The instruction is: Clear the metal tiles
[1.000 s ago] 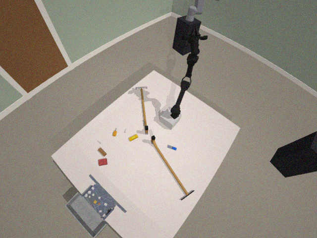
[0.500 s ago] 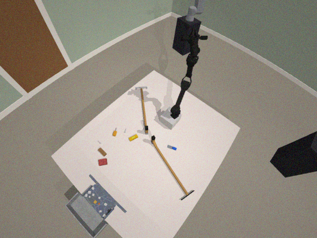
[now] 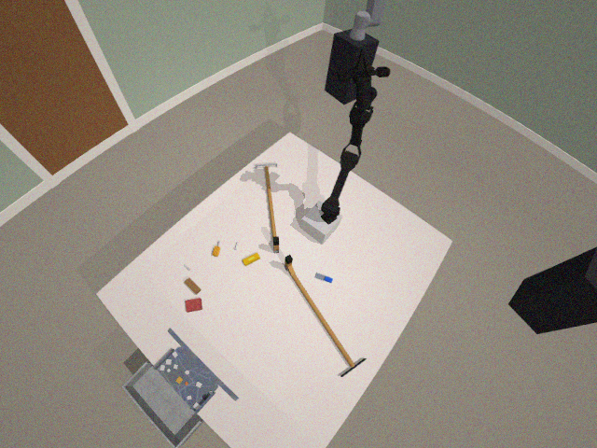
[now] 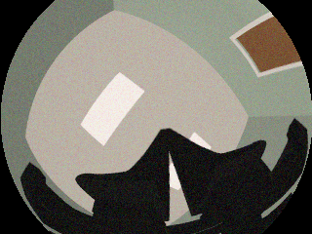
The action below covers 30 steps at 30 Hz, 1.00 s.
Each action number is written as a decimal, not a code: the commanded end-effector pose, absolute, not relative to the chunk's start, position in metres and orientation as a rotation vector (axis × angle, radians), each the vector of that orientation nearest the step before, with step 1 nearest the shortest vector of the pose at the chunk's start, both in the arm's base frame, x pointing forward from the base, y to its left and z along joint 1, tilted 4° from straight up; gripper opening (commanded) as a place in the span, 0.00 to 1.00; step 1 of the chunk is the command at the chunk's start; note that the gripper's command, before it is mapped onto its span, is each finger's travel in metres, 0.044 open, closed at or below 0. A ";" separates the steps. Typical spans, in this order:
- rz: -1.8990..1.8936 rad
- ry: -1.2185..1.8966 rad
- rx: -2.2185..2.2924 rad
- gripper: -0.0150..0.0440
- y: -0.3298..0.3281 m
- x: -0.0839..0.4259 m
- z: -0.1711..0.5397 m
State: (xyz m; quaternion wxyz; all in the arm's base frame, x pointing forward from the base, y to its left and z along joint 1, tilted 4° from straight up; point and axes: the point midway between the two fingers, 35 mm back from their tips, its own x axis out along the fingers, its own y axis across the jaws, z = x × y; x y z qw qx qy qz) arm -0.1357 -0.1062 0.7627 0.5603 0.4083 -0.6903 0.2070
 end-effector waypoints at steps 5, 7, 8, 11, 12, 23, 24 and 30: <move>0.461 -1.535 0.917 0.25 -0.088 -0.101 0.769; 0.456 -1.516 0.909 0.25 -0.085 -0.094 0.769; 0.453 -1.506 0.906 0.25 -0.083 -0.091 0.770; 0.445 -1.478 0.894 0.25 -0.078 -0.080 0.771; 0.443 -1.469 0.890 0.25 -0.076 -0.077 0.771; 0.414 -1.365 0.849 0.25 -0.058 -0.038 0.772; 0.412 -1.356 0.845 0.25 -0.057 -0.034 0.772; 0.396 -1.299 0.823 0.25 -0.047 -0.013 0.771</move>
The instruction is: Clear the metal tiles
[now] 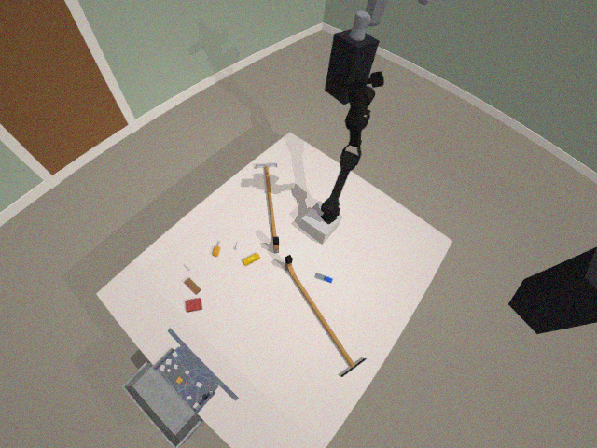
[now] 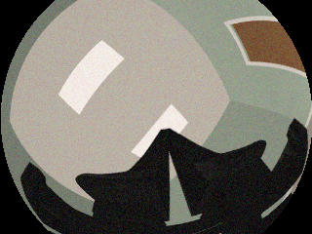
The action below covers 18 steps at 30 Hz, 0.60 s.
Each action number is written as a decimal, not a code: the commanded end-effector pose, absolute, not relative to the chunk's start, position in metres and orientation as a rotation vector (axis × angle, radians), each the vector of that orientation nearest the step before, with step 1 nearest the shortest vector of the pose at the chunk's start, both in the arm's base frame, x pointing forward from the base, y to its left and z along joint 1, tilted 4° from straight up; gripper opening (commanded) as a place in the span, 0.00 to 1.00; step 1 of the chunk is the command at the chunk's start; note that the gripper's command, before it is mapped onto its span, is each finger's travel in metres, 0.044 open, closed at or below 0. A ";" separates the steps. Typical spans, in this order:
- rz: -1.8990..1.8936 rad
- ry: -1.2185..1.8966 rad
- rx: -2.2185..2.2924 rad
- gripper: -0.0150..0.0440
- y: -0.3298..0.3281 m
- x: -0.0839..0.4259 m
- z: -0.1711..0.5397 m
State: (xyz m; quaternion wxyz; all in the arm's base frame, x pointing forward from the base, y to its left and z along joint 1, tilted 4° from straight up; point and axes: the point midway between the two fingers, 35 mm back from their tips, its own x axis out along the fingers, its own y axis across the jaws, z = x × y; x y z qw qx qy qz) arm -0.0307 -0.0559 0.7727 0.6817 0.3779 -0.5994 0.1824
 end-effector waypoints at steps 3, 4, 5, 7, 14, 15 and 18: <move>0.389 -1.271 0.811 0.25 -0.043 -0.002 0.770; 0.386 -1.261 0.808 0.25 -0.041 0.001 0.770; 0.384 -1.252 0.804 0.25 -0.040 0.005 0.770; 0.378 -1.233 0.797 0.25 -0.037 0.012 0.769; 0.361 -1.167 0.771 0.25 -0.027 0.037 0.765; 0.358 -1.157 0.767 0.25 -0.025 0.040 0.764; 0.350 -1.129 0.757 0.25 -0.021 0.051 0.762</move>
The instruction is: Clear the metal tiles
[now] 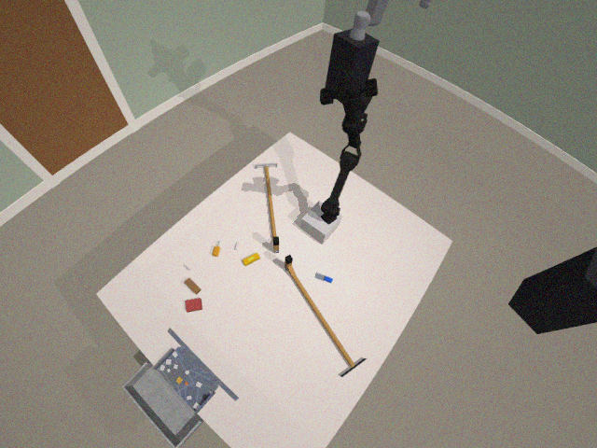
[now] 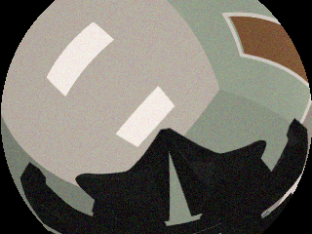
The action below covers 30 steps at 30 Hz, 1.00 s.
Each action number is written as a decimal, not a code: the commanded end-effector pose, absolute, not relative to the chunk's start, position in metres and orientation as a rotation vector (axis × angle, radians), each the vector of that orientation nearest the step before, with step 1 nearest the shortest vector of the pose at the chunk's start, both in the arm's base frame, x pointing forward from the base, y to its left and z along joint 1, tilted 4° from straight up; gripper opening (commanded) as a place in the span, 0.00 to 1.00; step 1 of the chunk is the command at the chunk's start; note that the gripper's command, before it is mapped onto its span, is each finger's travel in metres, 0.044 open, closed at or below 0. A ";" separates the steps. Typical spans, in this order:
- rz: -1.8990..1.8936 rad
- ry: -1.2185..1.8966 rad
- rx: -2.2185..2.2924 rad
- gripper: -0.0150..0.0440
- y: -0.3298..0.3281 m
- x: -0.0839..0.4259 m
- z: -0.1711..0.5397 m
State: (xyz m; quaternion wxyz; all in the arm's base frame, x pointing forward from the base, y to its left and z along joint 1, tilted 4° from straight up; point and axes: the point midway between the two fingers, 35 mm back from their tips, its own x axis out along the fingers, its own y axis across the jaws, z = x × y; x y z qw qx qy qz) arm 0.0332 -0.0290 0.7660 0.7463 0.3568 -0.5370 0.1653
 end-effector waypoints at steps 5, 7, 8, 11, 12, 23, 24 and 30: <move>0.338 -1.081 0.739 0.25 -0.015 0.068 0.758; 0.333 -1.062 0.731 0.25 -0.012 0.075 0.756; 0.330 -1.053 0.728 0.25 -0.011 0.079 0.755; 0.322 -1.024 0.717 0.25 -0.007 0.089 0.752; 0.320 -1.015 0.714 0.25 -0.006 0.093 0.751; 0.292 -0.910 0.675 0.25 0.007 0.130 0.737; 0.290 -0.901 0.672 0.25 0.009 0.133 0.735; 0.275 -0.843 0.651 0.25 0.015 0.153 0.726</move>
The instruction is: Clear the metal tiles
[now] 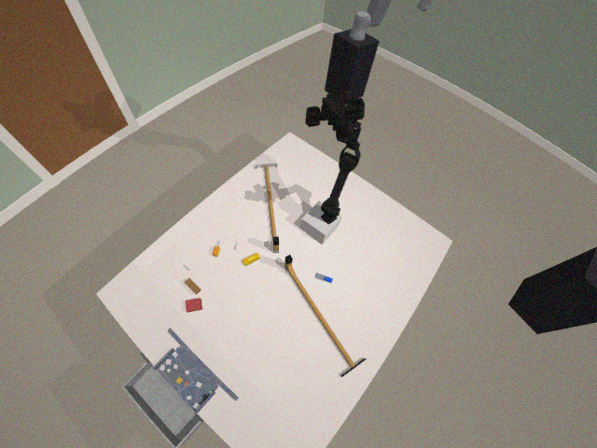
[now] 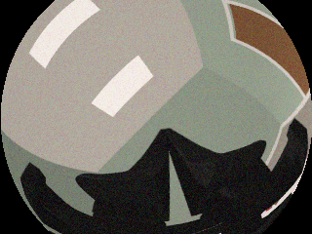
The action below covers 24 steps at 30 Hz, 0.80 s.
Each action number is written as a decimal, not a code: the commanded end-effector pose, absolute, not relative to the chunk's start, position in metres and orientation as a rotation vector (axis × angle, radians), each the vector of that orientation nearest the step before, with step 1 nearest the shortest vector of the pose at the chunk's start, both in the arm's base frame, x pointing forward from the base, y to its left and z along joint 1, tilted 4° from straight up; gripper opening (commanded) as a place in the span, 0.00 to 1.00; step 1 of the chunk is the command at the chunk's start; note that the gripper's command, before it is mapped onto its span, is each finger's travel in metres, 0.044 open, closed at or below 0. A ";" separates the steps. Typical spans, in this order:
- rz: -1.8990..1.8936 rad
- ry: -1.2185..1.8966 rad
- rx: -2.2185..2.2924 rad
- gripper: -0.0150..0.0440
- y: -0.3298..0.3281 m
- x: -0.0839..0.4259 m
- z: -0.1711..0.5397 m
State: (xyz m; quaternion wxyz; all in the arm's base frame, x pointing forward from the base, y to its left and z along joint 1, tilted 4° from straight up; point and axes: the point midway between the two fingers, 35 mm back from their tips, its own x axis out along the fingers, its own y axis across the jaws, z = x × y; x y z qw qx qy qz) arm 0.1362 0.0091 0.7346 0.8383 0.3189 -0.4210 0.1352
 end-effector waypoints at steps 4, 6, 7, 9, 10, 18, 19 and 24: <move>0.265 -0.805 0.638 0.25 0.019 0.166 0.720; 0.260 -0.786 0.631 0.25 0.021 0.172 0.716; 0.257 -0.777 0.628 0.25 0.022 0.175 0.715; 0.252 -0.757 0.621 0.25 0.024 0.182 0.711; 0.250 -0.748 0.618 0.25 0.025 0.185 0.709; 0.230 -0.671 0.591 0.25 0.032 0.209 0.694; 0.228 -0.662 0.588 0.25 0.033 0.212 0.692; 0.215 -0.614 0.572 0.25 0.037 0.227 0.682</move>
